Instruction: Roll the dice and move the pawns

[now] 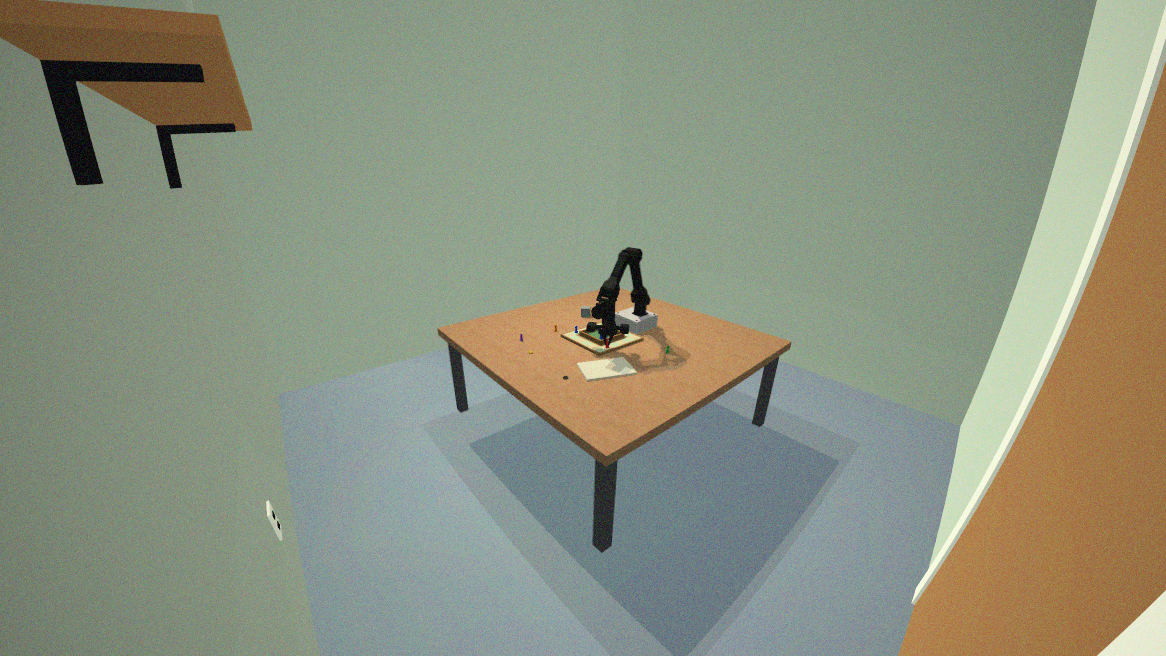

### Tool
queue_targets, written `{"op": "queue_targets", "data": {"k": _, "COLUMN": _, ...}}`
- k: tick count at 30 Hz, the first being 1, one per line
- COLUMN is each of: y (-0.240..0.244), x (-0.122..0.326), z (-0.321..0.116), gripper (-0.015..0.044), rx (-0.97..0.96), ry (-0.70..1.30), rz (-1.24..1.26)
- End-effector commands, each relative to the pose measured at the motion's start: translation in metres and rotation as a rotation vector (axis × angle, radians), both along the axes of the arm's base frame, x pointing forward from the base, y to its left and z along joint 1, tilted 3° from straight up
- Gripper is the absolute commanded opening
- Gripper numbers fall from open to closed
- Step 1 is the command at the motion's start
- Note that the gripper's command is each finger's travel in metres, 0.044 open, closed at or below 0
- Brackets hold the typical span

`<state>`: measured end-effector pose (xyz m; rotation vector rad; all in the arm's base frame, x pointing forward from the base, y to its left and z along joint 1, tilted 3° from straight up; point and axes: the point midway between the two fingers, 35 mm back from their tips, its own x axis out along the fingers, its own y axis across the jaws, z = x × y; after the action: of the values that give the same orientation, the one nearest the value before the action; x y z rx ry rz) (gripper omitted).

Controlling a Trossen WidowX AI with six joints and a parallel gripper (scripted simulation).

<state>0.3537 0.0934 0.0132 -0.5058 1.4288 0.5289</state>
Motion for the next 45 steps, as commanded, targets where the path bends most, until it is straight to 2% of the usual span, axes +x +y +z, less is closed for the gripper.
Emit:
{"op": "queue_targets", "data": {"k": 1, "y": 0.0, "x": -0.001, "z": -0.001, "gripper": 0.0, "rx": 0.001, "ry": 0.003, "rz": 0.002}}
{"op": "queue_targets", "data": {"k": 4, "y": 0.0, "x": 0.0, "z": 0.009, "gripper": 0.0, "rx": 0.001, "ry": 0.003, "rz": 0.002}}
{"op": "queue_targets", "data": {"k": 21, "y": -0.004, "x": -0.011, "z": 0.124, "gripper": 0.0, "rx": 0.001, "ry": 0.003, "rz": 0.002}}
{"op": "queue_targets", "data": {"k": 26, "y": -0.004, "x": -0.013, "z": 0.121, "gripper": 0.0, "rx": 0.001, "ry": 0.003, "rz": 0.002}}
{"op": "queue_targets", "data": {"k": 45, "y": 0.0, "x": -0.042, "z": 0.059, "gripper": 0.0, "rx": 0.001, "ry": 0.006, "rz": 0.002}}
